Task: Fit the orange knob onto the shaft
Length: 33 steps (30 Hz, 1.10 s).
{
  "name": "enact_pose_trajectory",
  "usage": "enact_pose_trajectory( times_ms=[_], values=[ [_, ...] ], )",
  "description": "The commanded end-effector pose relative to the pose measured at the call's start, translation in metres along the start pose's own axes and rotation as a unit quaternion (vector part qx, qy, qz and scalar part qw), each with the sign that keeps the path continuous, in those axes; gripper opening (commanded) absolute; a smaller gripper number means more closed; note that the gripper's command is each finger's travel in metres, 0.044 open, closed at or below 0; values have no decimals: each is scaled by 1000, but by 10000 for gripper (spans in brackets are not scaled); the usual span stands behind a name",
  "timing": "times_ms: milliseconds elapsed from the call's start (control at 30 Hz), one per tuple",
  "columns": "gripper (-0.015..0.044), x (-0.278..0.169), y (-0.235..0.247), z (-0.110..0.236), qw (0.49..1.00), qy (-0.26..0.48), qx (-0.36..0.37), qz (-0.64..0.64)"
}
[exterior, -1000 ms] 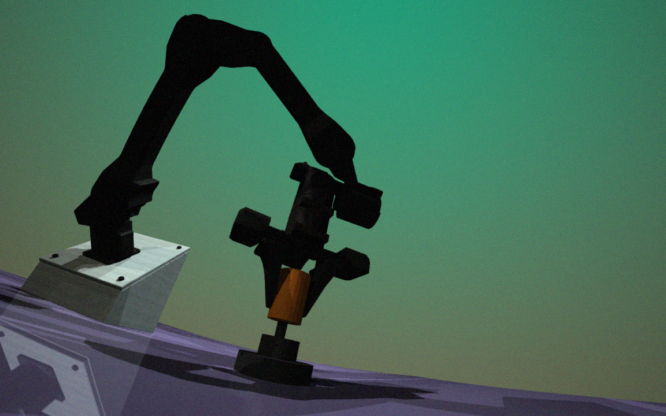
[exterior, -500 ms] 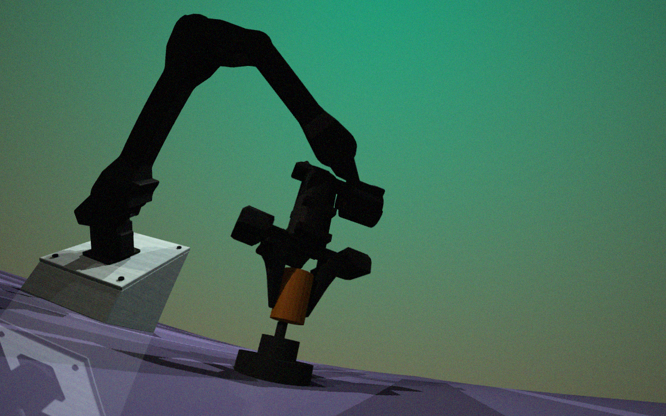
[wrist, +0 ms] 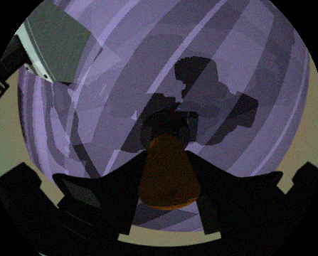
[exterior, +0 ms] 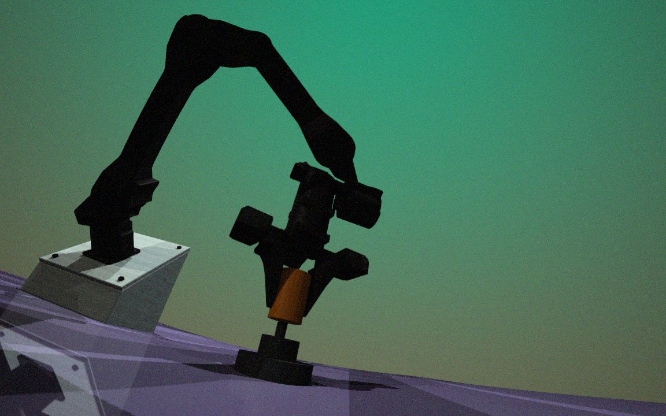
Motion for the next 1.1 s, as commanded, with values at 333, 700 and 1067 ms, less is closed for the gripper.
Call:
enact_pose_trajectory(
  times_ms=[333, 700, 1067],
  values=[
    [0, -3, 0, -2, 1000, 0, -2, 23],
    [0, -1, 0, -4, 1000, 0, -2, 23],
    [0, 0, 0, -12, 1000, 0, -2, 21]
  ],
)
Point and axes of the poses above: the point midway between the two fingers, 35 mm back from their tips, its own z axis back along the fingers, its own y axis across the jaws, x = y × z, the point moved 7 cm from there along z, back along the fingers, and after that the axes turned 11 degrees about z, right-handed, at the moved point
